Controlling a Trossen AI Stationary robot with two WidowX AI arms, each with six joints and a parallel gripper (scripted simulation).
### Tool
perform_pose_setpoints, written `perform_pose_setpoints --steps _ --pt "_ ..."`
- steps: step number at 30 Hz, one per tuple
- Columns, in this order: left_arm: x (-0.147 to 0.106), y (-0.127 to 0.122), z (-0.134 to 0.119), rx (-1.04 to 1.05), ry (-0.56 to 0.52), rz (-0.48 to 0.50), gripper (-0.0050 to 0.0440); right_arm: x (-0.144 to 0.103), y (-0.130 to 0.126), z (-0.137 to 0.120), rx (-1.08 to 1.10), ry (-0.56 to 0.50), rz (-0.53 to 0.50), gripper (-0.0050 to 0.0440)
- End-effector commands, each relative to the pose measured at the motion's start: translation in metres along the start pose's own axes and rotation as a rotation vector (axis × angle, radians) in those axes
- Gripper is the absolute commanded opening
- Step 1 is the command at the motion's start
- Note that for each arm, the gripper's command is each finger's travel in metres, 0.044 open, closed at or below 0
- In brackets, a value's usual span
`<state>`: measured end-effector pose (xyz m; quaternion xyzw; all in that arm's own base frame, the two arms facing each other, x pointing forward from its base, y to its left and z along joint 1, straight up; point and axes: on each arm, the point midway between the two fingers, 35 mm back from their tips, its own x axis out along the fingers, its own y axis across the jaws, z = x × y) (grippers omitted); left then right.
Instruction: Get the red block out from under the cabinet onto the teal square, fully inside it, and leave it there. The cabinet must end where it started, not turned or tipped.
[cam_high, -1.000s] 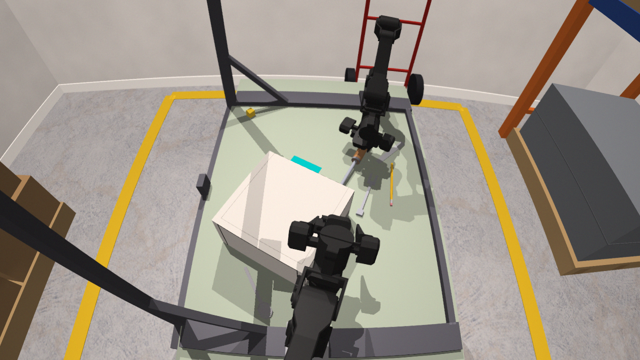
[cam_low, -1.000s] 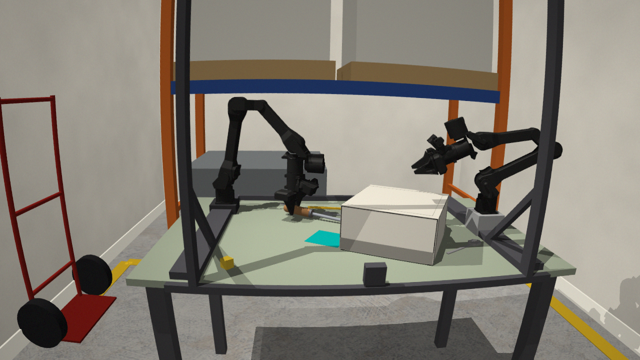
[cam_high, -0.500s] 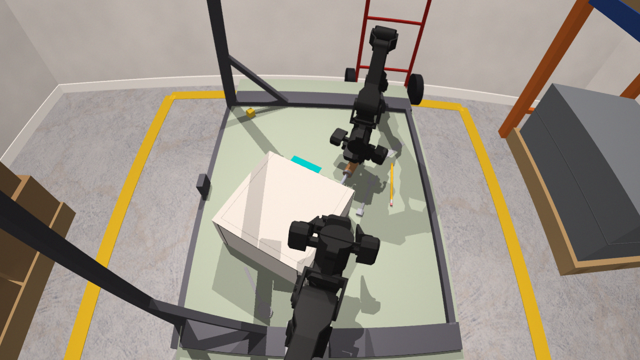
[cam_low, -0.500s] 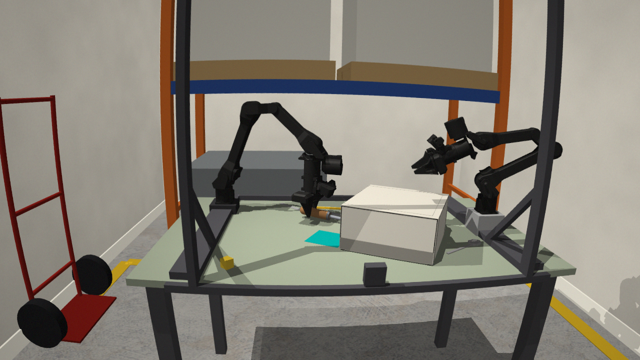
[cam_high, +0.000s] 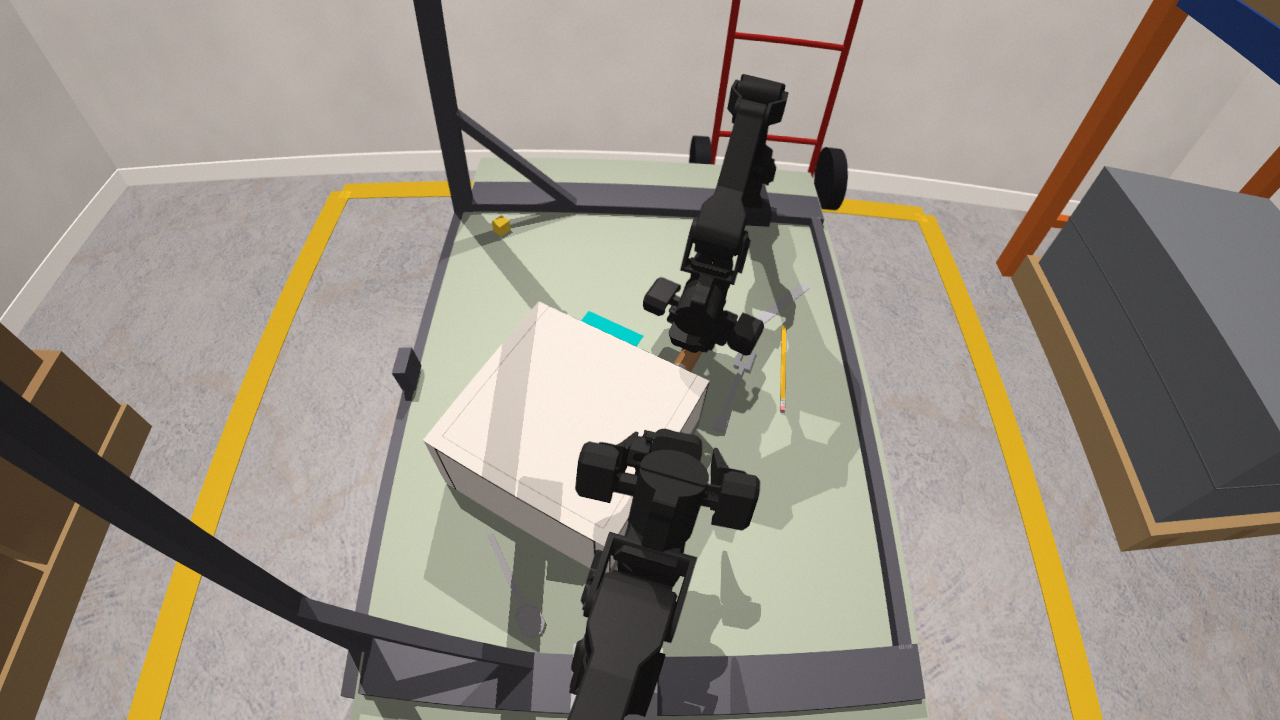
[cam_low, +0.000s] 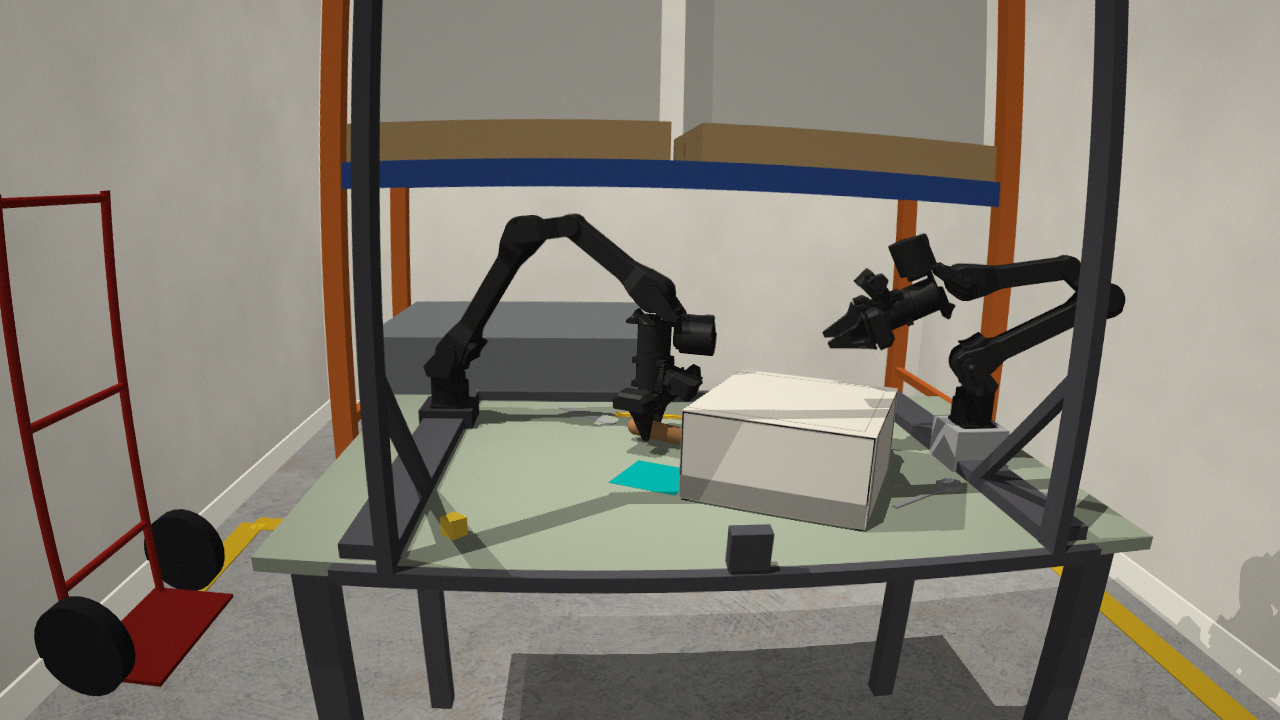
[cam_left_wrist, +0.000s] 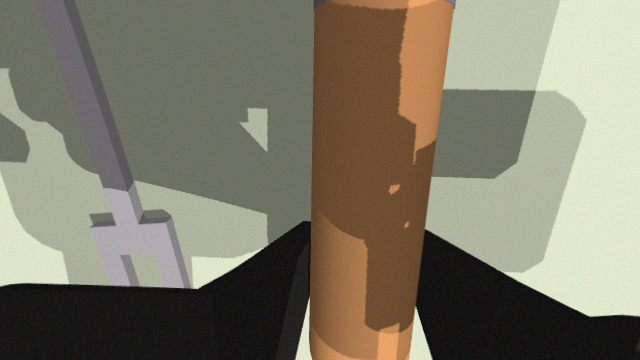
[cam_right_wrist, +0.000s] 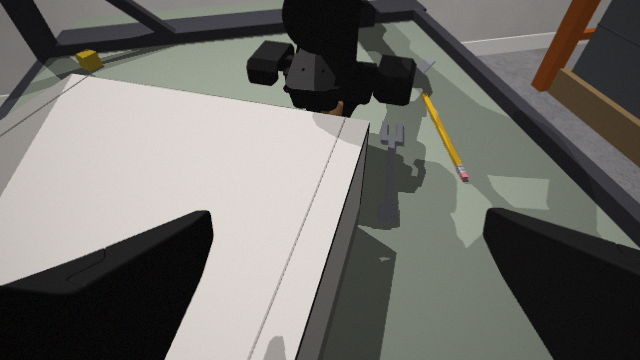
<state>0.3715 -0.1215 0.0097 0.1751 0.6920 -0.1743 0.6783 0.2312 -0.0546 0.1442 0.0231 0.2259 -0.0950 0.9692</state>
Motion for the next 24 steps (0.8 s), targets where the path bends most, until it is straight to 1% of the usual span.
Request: perform_pose_setpoints --steps 1,12,19,20,24 --pt "-0.016 0.0 0.022 0.001 -0.05 0.009 0.0113 -0.002 -0.001 0.007 -0.002 -0.018 -0.003 0.044" --pt "-0.012 0.001 0.042 0.001 -0.051 0.009 0.0113 -0.002 -0.001 0.007 -0.002 -0.018 -0.003 0.044" --pt "-0.01 0.002 0.046 0.001 -0.051 0.01 0.0113 -0.002 -0.001 0.007 -0.002 -0.018 -0.003 0.044" --pt "-0.006 0.002 0.044 0.001 -0.043 0.008 0.0113 -0.002 -0.001 0.007 -0.002 -0.018 -0.003 0.044" --pt "-0.008 0.003 0.047 0.001 -0.054 0.01 0.0113 -0.002 -0.001 0.007 -0.002 -0.018 -0.003 0.044"
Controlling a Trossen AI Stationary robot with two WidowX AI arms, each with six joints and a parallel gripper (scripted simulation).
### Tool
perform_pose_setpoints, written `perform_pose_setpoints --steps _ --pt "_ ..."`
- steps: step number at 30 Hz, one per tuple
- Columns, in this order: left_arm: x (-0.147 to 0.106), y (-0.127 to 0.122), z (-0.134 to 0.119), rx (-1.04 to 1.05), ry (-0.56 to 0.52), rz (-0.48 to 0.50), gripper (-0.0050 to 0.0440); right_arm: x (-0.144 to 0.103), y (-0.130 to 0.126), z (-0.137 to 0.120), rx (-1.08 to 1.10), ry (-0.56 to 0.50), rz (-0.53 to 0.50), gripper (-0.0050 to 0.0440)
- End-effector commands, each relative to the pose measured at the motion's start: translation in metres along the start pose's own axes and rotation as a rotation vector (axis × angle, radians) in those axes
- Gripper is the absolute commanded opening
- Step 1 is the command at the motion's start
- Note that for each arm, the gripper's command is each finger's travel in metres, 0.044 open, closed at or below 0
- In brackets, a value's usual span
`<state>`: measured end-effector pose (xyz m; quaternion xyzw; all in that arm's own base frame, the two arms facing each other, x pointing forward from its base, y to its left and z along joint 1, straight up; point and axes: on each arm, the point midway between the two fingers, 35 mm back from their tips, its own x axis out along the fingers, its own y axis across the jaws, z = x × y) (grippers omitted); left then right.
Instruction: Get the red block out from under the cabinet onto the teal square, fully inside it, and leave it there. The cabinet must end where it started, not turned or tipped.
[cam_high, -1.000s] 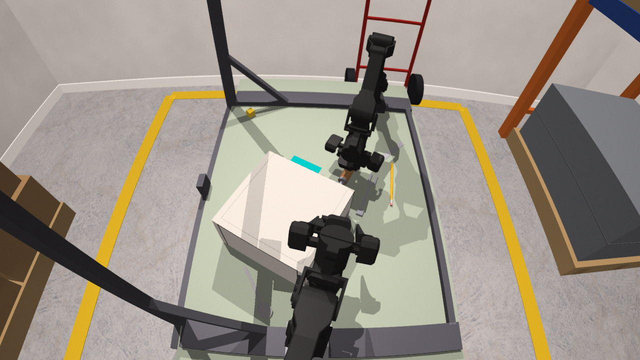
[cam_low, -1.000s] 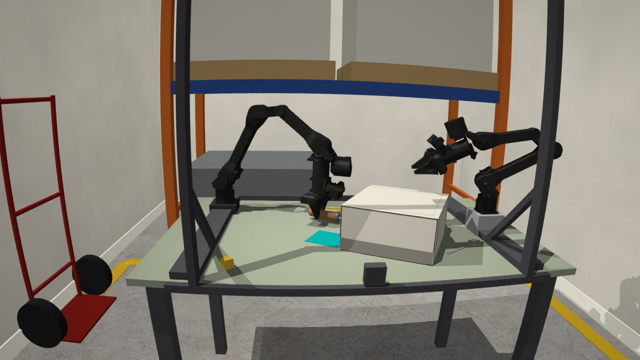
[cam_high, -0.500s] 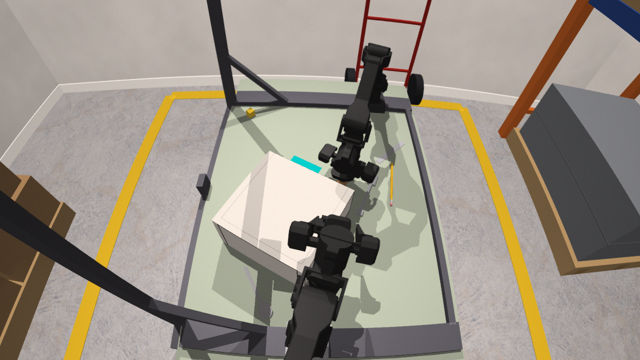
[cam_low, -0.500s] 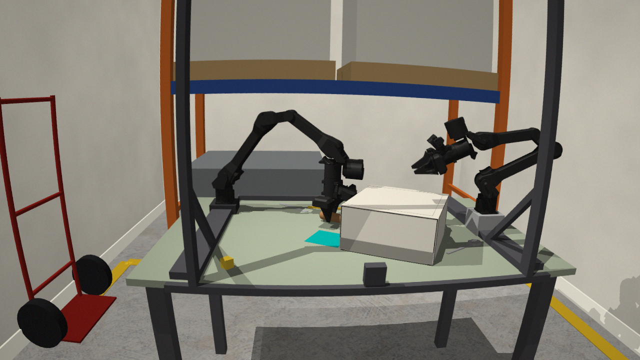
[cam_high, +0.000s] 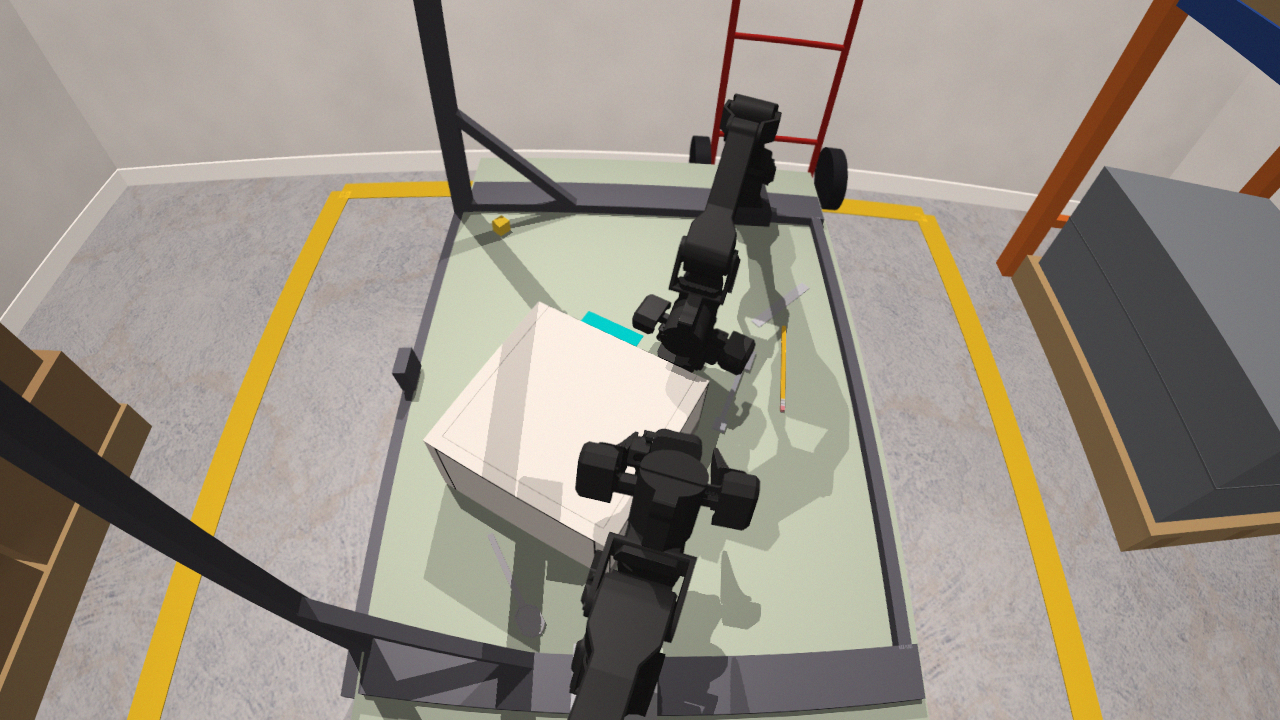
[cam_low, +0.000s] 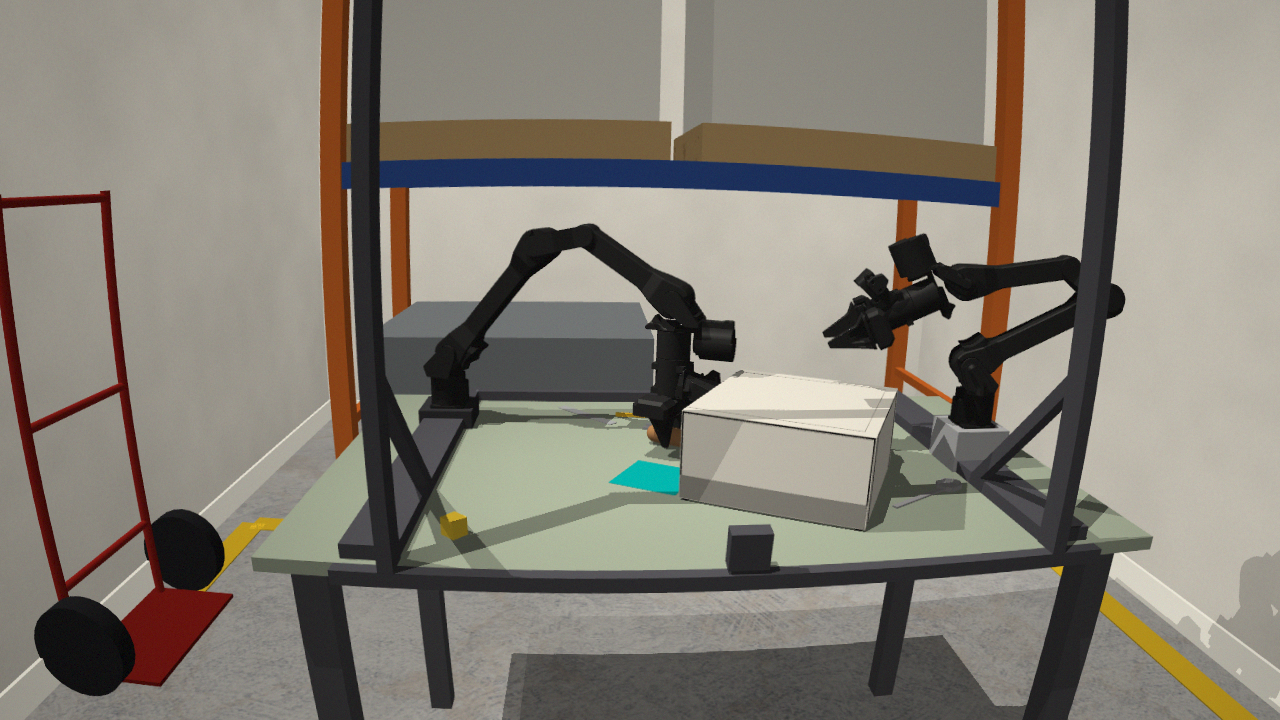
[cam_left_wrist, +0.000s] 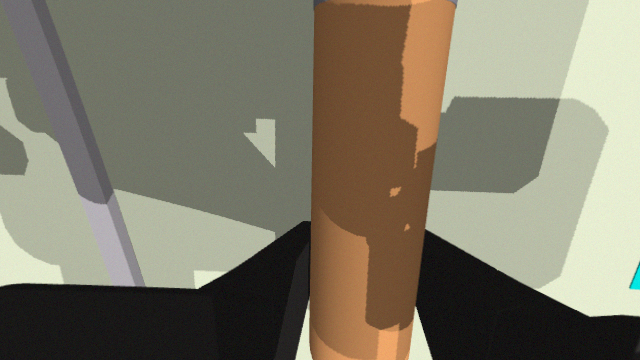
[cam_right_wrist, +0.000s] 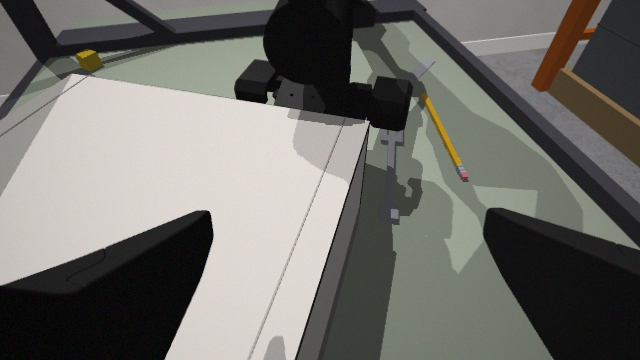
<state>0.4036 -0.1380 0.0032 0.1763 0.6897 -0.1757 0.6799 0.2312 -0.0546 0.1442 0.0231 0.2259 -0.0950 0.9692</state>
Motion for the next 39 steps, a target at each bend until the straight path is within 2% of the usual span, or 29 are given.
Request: perform_pose_setpoints --steps 1,12,14,15,20,29,39 --pt "-0.011 0.001 0.008 -0.003 -0.039 0.007 0.0113 -0.002 -0.001 0.007 -0.002 -0.018 -0.003 0.044" --pt "-0.007 0.002 0.008 -0.002 -0.033 0.006 0.0113 -0.002 -0.001 0.007 -0.002 -0.018 -0.003 0.044" --pt "-0.013 0.002 0.009 -0.002 -0.047 0.009 0.0113 -0.002 -0.001 0.007 -0.002 -0.018 -0.003 0.044" --pt "-0.007 0.002 0.008 -0.002 -0.034 0.006 0.0113 -0.002 -0.001 0.007 -0.002 -0.018 -0.003 0.044" --pt "-0.013 -0.003 0.009 -0.003 -0.049 0.009 0.0113 -0.002 -0.001 0.007 -0.002 -0.018 -0.003 0.044" --pt "-0.016 -0.021 0.008 -0.003 -0.053 0.006 0.0113 -0.002 -0.001 0.007 -0.002 -0.018 -0.003 0.044" --pt "-0.014 -0.057 0.007 -0.003 -0.048 0.002 0.0113 -0.002 -0.001 0.007 -0.002 -0.018 -0.003 0.044"
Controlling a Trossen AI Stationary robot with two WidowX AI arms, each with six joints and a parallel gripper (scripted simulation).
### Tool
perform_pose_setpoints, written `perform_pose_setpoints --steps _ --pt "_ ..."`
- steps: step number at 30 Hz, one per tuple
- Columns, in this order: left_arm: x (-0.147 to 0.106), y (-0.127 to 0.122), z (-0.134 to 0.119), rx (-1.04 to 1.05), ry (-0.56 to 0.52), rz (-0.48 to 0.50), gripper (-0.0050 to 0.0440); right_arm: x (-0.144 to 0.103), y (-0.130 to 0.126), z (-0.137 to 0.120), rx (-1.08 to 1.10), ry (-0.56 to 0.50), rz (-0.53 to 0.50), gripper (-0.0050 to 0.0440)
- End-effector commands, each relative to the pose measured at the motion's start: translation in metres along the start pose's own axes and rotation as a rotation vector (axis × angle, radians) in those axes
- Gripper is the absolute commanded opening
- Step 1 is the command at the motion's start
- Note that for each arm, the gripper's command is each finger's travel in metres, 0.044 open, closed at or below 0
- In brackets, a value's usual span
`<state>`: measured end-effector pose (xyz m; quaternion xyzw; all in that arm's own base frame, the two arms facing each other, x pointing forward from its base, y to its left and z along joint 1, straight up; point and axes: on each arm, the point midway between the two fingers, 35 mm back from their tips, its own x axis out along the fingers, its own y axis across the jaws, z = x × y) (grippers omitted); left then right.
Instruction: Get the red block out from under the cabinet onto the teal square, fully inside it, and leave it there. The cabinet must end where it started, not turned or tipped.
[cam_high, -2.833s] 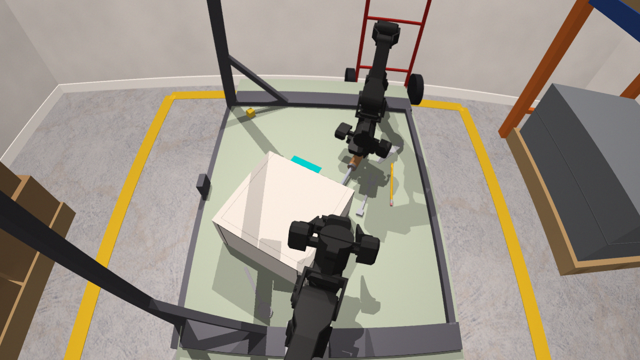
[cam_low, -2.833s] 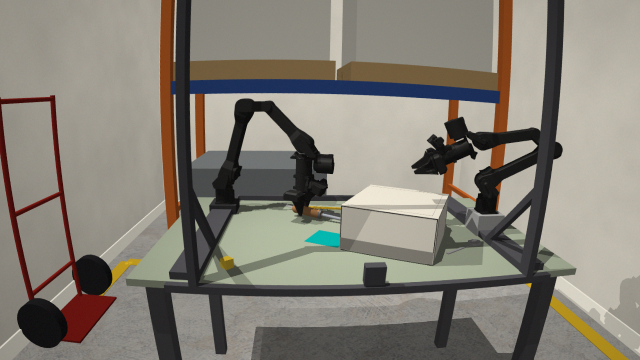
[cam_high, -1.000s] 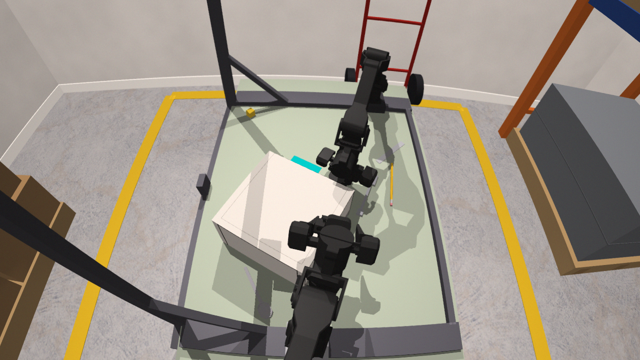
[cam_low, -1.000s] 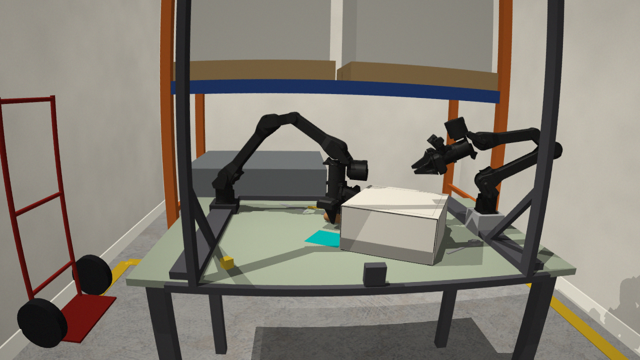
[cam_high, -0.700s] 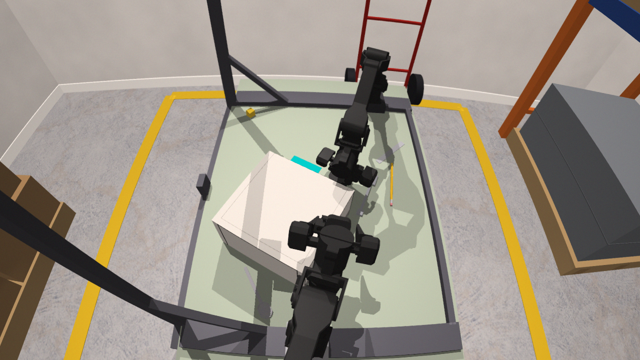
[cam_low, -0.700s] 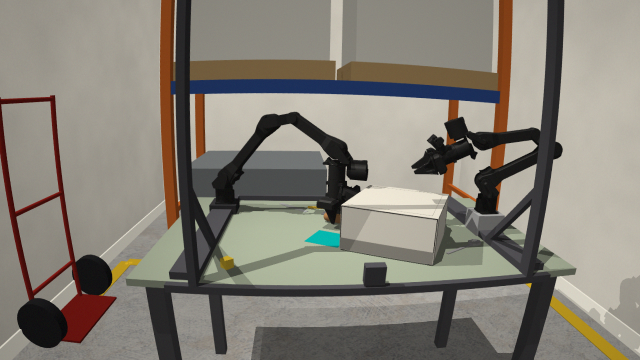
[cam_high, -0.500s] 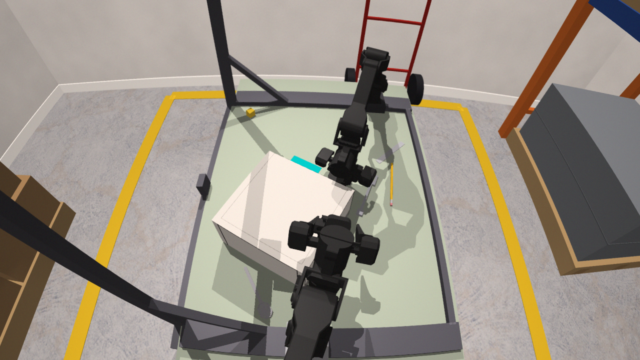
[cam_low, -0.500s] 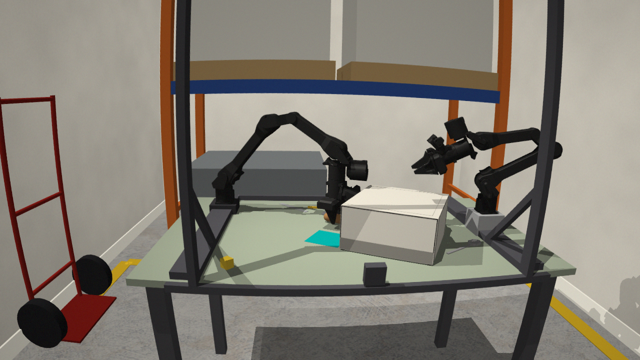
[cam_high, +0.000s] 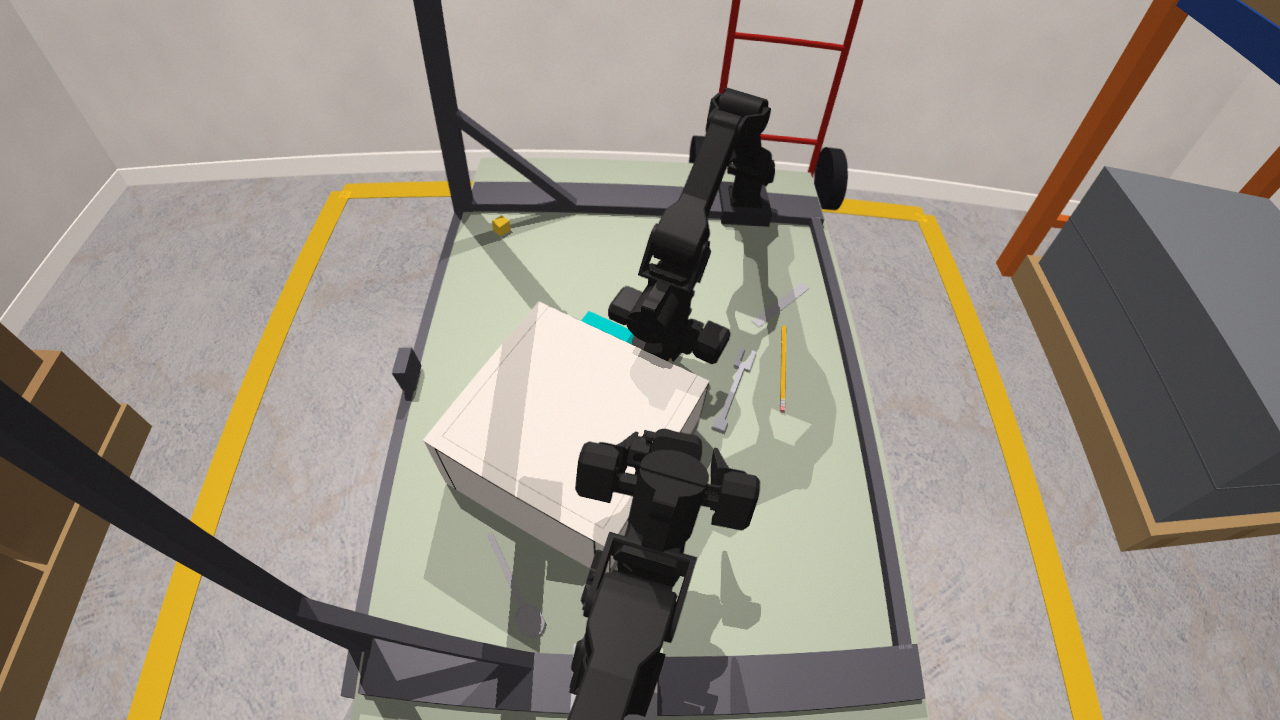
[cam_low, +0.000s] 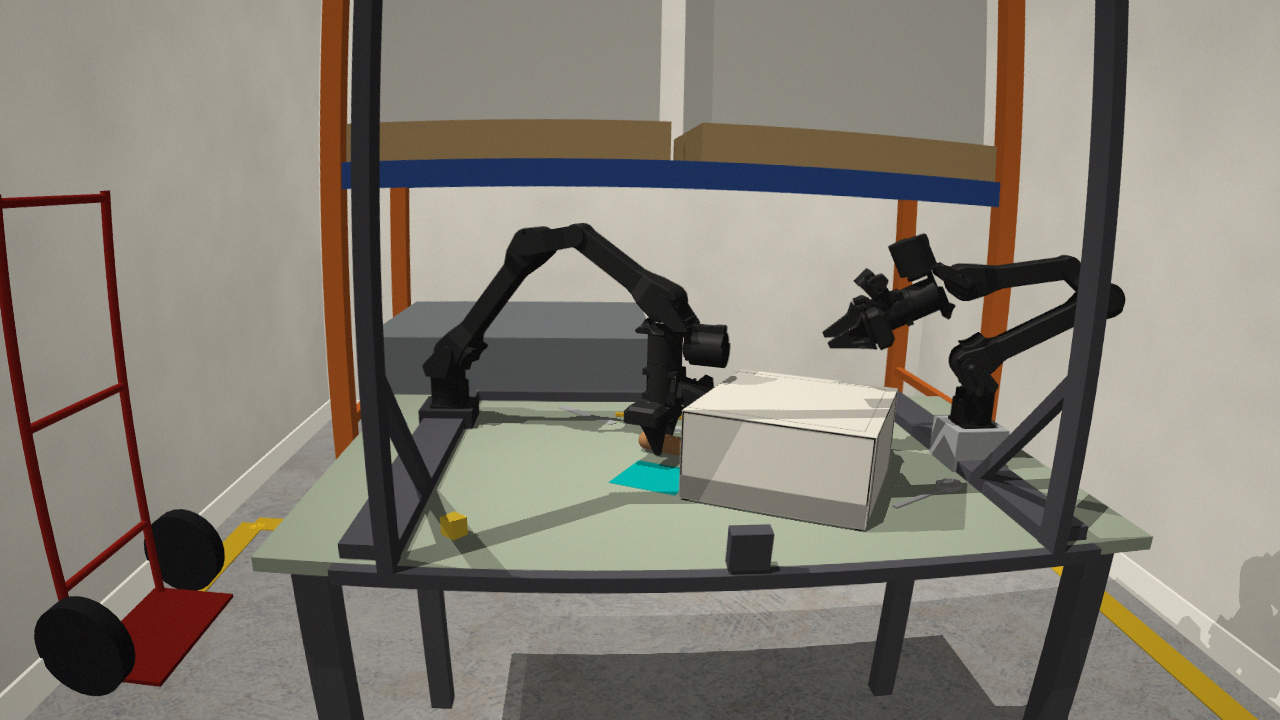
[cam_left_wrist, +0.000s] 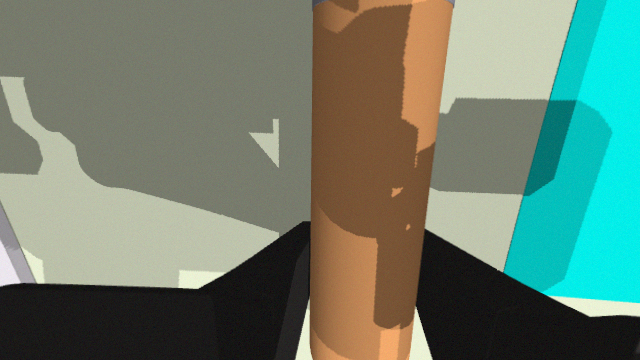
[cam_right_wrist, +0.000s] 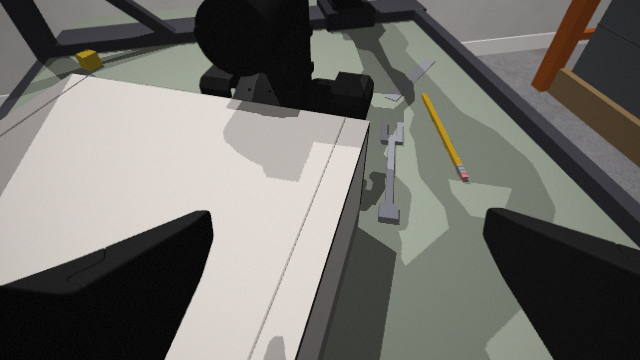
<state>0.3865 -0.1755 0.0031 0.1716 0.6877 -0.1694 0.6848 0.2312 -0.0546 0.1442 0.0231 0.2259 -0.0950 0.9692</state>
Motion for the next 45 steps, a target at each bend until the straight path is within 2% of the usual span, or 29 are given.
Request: perform_pose_setpoints --steps 1,5,27,45 --pt "-0.014 -0.019 0.004 0.013 -0.039 -0.003 0.0113 -0.002 -0.001 0.007 -0.002 -0.018 -0.003 0.044" --pt "-0.013 -0.027 0.003 0.013 -0.037 -0.003 0.0113 -0.002 -0.001 0.007 -0.002 -0.018 -0.003 0.044" --pt "-0.015 -0.03 0.002 0.017 -0.045 -0.003 0.0113 -0.002 -0.001 0.007 -0.002 -0.018 -0.003 0.044" --pt "-0.007 -0.028 -0.025 0.015 -0.043 -0.003 0.0113 -0.002 -0.001 0.007 -0.002 -0.018 -0.003 0.044"
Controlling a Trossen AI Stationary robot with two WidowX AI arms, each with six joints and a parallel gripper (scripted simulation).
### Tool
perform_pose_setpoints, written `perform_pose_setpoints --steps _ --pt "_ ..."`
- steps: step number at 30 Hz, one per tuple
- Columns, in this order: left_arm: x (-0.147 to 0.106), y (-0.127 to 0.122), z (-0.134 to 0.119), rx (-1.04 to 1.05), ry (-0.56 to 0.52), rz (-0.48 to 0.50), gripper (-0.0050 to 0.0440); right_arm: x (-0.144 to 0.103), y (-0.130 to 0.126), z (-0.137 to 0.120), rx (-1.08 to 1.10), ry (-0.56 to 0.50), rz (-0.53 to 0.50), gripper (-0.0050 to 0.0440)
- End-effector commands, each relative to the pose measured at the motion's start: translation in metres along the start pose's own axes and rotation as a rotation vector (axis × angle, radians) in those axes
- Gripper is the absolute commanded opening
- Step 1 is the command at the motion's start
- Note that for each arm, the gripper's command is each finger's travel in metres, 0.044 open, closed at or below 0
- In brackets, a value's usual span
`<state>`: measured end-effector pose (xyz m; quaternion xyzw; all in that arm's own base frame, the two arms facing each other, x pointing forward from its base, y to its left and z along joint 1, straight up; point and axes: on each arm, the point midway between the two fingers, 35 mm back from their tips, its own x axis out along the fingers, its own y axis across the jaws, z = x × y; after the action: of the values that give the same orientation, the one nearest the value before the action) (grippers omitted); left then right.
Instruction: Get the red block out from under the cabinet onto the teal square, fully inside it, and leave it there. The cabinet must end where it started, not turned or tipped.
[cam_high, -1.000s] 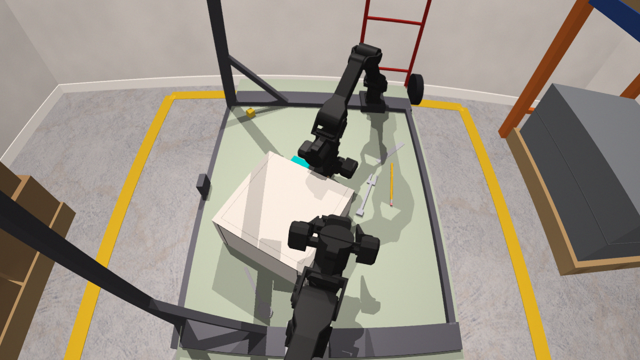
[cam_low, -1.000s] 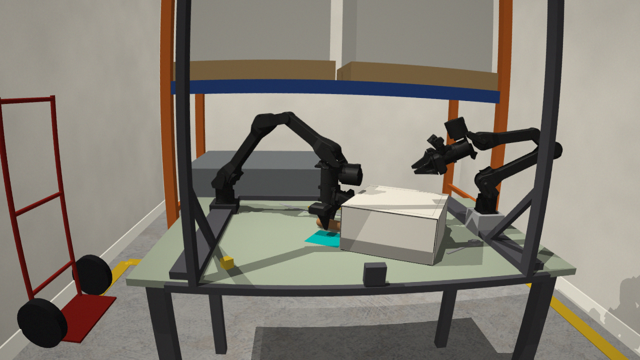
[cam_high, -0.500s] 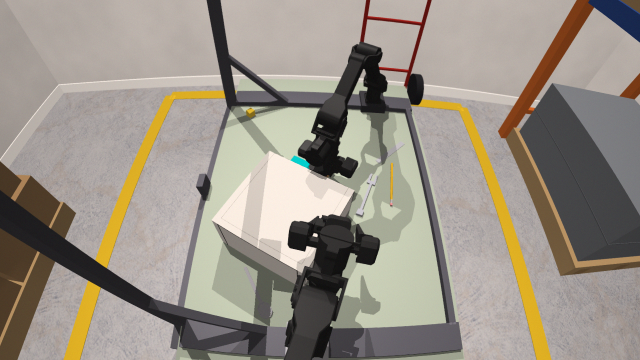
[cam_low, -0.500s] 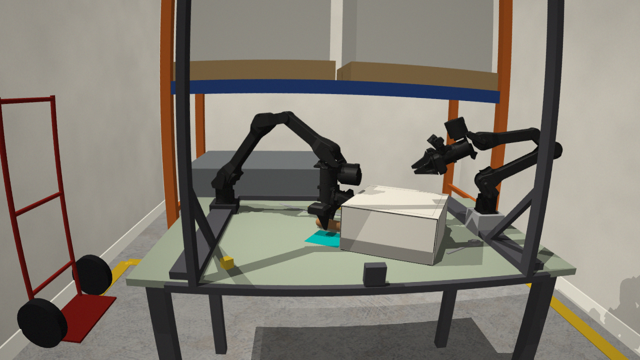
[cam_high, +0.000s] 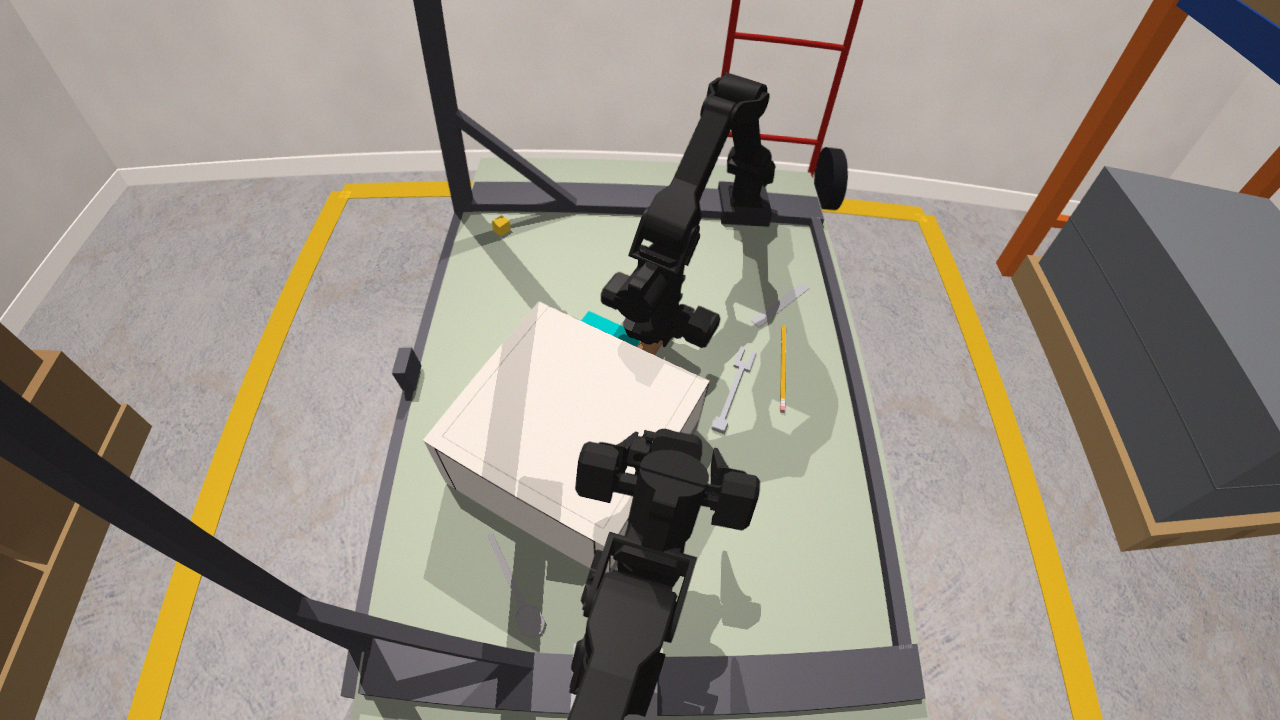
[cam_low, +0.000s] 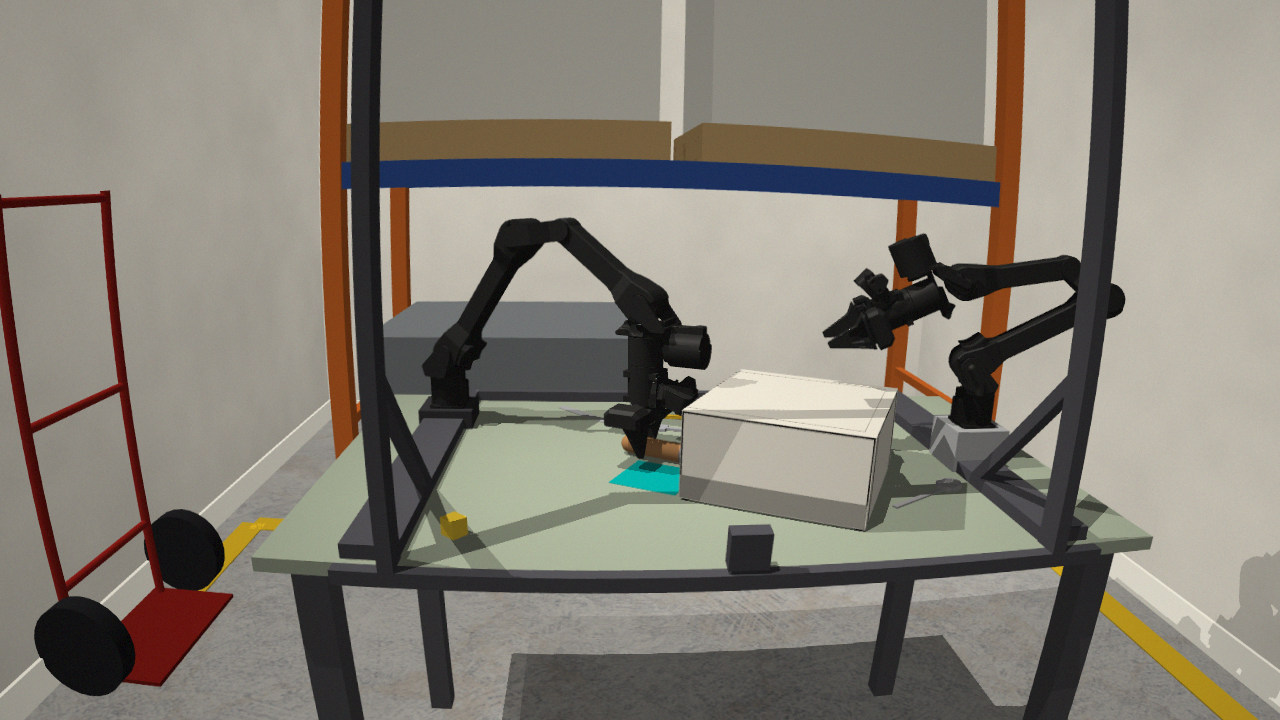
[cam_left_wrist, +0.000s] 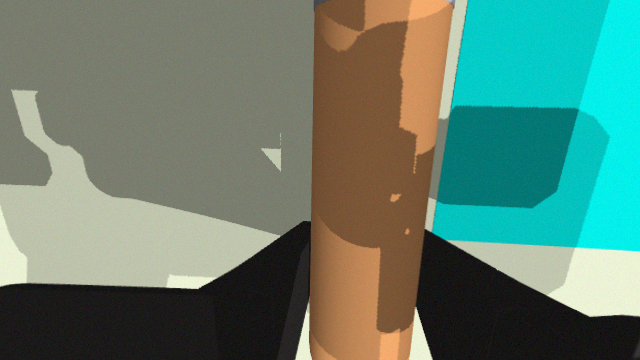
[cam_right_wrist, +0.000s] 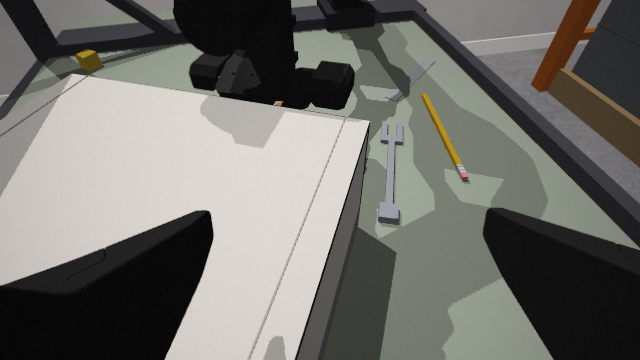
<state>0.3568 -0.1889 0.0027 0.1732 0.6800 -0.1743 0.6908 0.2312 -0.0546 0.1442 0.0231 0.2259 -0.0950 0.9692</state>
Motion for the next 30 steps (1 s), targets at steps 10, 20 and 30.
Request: perform_pose_setpoints --steps 10,20,30 --pt "0.0 -0.002 -0.045 0.006 -0.02 -0.004 0.0113 -0.002 -0.001 0.007 -0.002 -0.018 -0.003 0.044" --pt "0.005 -0.002 -0.083 0.006 -0.018 -0.004 0.0113 -0.002 -0.001 0.007 -0.002 -0.018 -0.003 0.044" --pt "0.008 -0.002 -0.124 0.006 -0.015 -0.004 0.0113 -0.002 -0.001 0.007 -0.002 -0.018 -0.003 0.044"
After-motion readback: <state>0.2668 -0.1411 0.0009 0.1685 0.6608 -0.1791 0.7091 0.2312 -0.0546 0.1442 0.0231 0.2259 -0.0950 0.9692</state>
